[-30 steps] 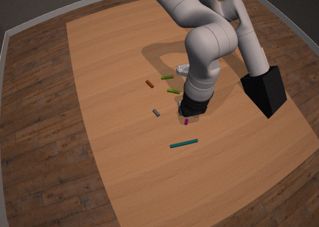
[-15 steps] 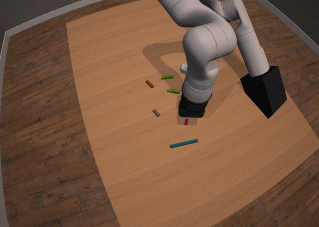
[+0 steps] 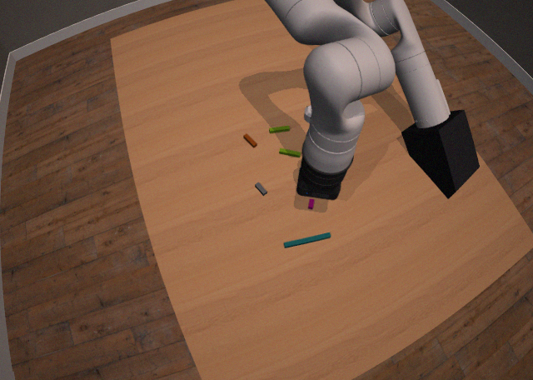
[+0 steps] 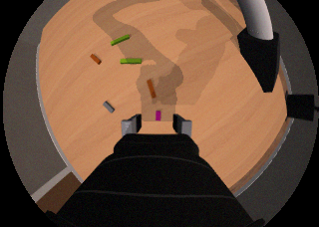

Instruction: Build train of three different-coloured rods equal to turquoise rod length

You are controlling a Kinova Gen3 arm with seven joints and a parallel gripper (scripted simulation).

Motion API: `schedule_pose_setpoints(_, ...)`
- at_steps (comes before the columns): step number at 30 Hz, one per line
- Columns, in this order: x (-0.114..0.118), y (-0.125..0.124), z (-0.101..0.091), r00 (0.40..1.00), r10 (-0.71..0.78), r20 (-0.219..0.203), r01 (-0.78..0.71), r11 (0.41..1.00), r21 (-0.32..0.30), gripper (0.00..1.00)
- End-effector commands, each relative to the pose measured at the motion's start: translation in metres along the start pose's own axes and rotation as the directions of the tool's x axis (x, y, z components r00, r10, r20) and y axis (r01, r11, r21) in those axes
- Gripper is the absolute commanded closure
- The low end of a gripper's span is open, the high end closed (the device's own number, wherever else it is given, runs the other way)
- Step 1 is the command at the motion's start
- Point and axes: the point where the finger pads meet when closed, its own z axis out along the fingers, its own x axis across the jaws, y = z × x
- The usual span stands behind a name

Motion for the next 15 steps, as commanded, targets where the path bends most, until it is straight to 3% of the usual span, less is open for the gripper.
schedule_pose_setpoints(1, 0.0, 0.001, -0.0012, 1.0, 0.007, 0.001, -0.007, 1.0, -0.003, 0.0)
schedule_pose_setpoints(12, 0.0, 0.0013, -0.0013, 1.0, 0.015, 0.001, -0.015, 1.0, -0.003, 0.0)
schedule_pose_setpoints(13, 0.0, 0.0013, -0.0013, 1.0, 0.015, 0.001, -0.015, 1.0, -0.003, 0.46)
schedule_pose_setpoints(15, 0.0, 0.0013, -0.0013, 1.0, 0.015, 0.001, -0.015, 1.0, -0.003, 0.46)
